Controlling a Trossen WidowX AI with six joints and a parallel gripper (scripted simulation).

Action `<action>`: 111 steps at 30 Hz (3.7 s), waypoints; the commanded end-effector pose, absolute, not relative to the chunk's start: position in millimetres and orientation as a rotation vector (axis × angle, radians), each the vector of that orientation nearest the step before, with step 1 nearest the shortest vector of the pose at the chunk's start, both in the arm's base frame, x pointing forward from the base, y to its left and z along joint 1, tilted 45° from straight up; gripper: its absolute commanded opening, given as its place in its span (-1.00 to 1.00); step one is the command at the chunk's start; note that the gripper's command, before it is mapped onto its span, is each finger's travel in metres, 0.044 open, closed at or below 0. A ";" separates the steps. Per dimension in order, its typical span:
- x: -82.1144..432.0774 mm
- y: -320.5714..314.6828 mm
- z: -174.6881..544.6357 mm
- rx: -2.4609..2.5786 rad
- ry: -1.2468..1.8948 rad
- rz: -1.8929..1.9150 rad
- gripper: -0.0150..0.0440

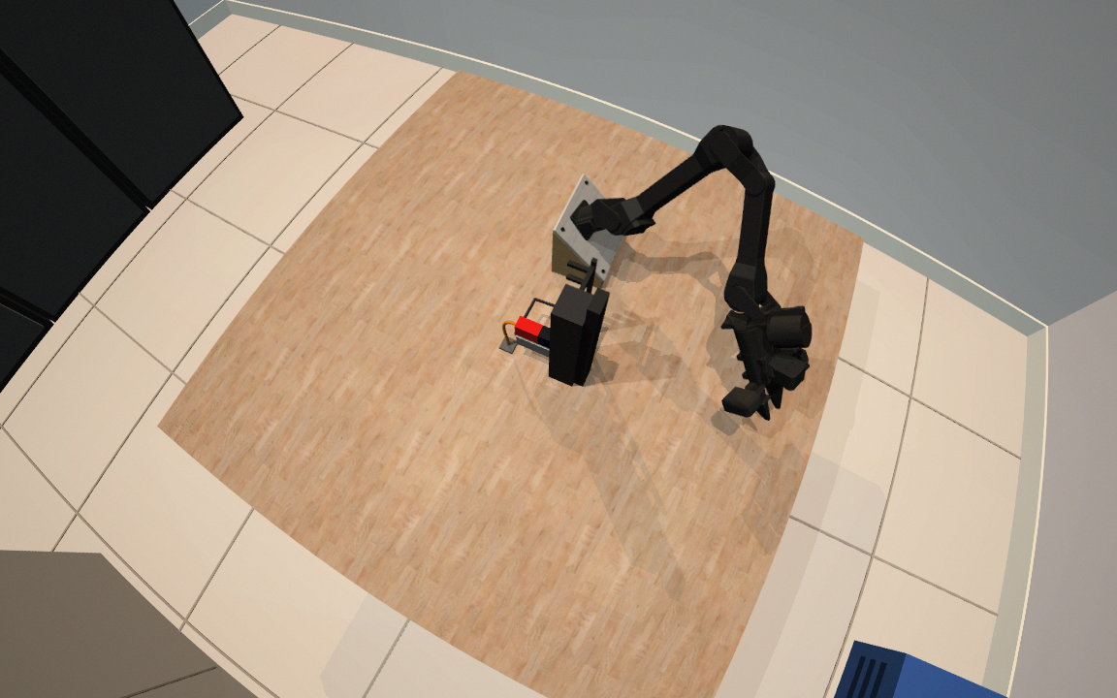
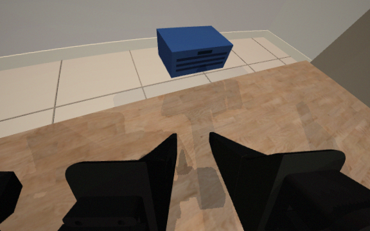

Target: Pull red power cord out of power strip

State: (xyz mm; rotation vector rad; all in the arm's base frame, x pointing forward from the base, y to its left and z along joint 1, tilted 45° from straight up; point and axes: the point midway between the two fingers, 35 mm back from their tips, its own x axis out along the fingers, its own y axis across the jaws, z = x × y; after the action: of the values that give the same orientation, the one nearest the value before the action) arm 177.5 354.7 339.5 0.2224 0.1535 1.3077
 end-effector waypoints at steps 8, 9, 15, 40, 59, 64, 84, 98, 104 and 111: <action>286.4 302.9 301.5 0.146 0.260 0.997 0.05; 295.6 296.0 297.9 0.141 0.272 0.969 0.05; 345.5 253.2 274.6 0.125 0.356 0.807 0.05; 448.3 8.2 155.8 0.278 0.811 0.153 0.05; 291.6 -31.9 2.1 1.590 1.849 -0.666 0.05; 289.9 -31.7 1.9 1.607 1.859 -0.680 0.05; 289.2 -18.9 14.7 1.607 1.859 -0.680 0.05; 286.0 -3.3 29.7 1.608 1.861 -0.679 0.05; 285.9 -2.6 29.4 1.608 1.861 -0.679 0.05; 285.0 3.5 23.1 1.608 1.861 -0.679 0.05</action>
State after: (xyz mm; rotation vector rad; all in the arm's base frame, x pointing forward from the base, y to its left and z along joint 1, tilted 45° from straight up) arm 287.7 -1.6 26.5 1.6008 1.8520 -0.6740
